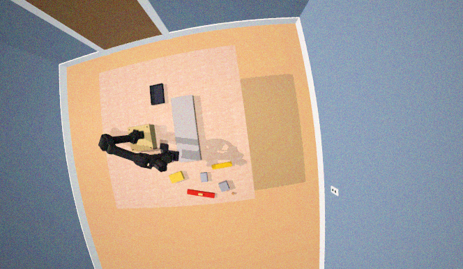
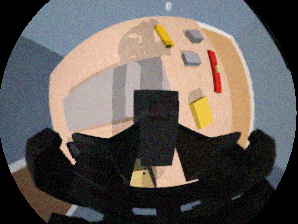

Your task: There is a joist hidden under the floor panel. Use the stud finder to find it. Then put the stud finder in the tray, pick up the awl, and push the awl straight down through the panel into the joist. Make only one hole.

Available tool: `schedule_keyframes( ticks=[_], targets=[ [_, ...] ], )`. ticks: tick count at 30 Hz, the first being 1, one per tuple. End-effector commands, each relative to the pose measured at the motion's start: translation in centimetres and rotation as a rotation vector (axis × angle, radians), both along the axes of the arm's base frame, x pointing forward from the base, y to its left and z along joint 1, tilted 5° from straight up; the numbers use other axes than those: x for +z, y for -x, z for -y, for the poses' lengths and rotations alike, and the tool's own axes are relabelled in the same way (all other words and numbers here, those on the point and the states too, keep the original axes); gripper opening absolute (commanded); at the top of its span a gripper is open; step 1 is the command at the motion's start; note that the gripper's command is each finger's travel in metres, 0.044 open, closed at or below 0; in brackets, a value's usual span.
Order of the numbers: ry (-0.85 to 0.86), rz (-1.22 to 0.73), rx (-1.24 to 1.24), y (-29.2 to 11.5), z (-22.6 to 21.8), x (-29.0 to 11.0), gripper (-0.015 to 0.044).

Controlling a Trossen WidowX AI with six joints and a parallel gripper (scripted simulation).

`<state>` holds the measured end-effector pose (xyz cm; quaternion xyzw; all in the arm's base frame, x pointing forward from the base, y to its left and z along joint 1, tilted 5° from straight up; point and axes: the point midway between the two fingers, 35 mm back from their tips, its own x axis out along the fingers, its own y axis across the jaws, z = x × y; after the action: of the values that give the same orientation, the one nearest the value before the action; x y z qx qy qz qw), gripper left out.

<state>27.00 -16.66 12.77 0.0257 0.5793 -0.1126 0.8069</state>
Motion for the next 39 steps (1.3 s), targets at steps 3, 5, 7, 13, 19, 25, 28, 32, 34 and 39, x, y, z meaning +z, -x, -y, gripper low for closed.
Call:
schedule_keyframes(
  ticks=[3,5,7,13,19,25,28,32,34,39],
  targets=[
    [-0.002,-0.004,0.063,-2.4,0.4,0.3,0.0000],
    [-0.001,-0.005,0.084,-3.3,0.6,0.4,0.0000],
    [0.001,-0.006,0.105,-4.1,0.7,0.5,0.0000],
    [0.004,-0.009,0.167,-6.7,1.0,0.5,0.0000],
    [0.007,-0.012,0.230,-9.2,1.1,0.3,0.0000],
    [0.008,-0.012,0.245,-9.9,1.1,0.0,0.0000],
    [0.008,-0.012,0.245,-9.9,1.2,-0.4,0.0000],
    [0.008,-0.013,0.245,-10.0,1.3,-1.2,0.0000],
    [0.008,-0.013,0.245,-10.1,1.4,-1.6,0.0000],
    [0.009,-0.013,0.245,-10.1,1.5,-2.6,0.0000]
  ],
)
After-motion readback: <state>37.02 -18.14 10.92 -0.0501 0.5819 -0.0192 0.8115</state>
